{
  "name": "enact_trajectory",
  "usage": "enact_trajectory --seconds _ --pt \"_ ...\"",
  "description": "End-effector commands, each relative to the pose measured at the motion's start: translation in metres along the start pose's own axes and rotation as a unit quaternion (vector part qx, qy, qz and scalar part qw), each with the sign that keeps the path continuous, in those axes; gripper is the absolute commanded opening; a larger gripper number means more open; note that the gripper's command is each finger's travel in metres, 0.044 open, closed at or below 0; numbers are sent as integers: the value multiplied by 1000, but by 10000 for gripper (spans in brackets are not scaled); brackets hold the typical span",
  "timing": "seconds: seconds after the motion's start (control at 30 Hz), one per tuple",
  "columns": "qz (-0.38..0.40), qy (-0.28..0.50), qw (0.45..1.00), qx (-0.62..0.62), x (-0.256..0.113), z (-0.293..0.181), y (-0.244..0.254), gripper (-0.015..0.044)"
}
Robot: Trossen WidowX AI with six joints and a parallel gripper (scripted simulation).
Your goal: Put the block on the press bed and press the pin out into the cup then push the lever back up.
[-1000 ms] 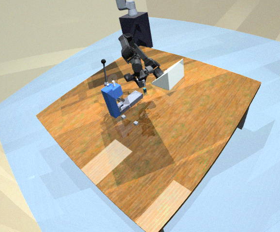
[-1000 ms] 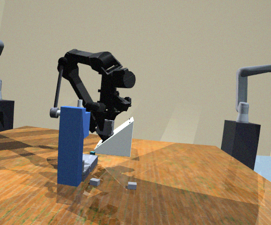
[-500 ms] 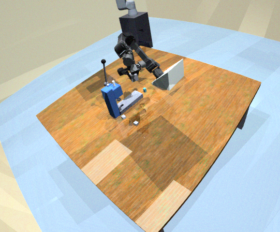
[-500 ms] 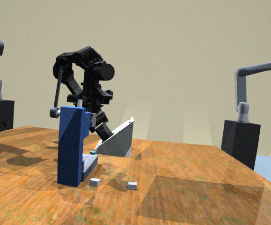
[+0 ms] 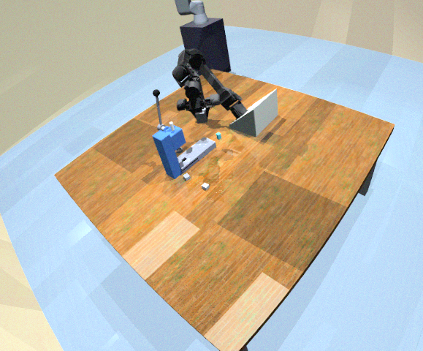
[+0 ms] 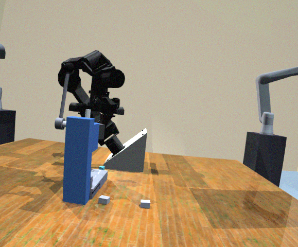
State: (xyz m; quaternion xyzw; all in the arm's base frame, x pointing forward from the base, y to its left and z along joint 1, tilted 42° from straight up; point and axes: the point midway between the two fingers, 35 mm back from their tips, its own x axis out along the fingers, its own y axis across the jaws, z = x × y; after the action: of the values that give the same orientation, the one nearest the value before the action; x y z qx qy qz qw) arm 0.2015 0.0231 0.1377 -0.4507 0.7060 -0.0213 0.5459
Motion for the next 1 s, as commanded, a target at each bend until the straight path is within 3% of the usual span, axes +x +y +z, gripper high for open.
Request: enact_trajectory --seconds 0.0,0.47,0.97 --pt "-1 0 997 71 -1 0 -1 0" --pt "-1 0 951 309 -1 0 -1 0" --pt "-1 0 840 543 -1 0 -1 0"
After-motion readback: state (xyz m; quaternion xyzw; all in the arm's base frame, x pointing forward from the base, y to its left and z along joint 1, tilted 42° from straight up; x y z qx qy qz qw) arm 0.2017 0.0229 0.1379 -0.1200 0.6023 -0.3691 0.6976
